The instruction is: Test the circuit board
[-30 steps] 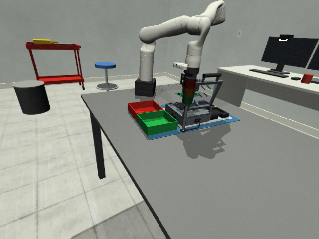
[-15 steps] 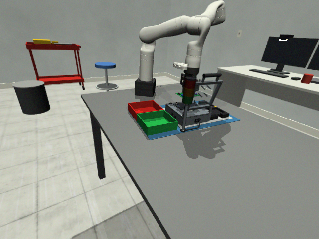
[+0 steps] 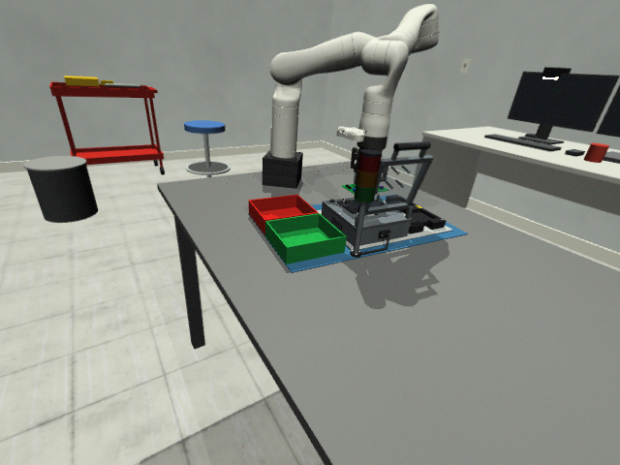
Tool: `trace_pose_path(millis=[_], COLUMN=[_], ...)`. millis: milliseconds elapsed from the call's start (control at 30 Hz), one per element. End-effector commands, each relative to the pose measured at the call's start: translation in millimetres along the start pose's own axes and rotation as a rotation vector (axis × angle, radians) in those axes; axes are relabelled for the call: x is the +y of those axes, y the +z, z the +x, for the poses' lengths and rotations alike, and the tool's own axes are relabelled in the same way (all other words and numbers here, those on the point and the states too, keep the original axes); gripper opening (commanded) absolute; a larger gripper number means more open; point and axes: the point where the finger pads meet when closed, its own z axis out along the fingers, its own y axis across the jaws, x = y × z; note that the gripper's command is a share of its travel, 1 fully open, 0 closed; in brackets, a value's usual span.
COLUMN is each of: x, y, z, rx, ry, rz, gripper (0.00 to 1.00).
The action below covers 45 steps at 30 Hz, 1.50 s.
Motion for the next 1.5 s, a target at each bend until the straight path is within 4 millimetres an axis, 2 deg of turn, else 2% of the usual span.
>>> trace_pose_path(millis=[0, 267, 633, 1467], x=[1, 1, 1, 1], y=[5, 20, 31, 33], z=[1, 1, 2, 2], rx=[0.003, 0.003, 0.003, 0.003], ry=[0.002, 0.002, 0.002, 0.002], rz=[-0.003, -0.003, -0.003, -0.003], gripper=[0.77, 0.77, 0.77, 0.77])
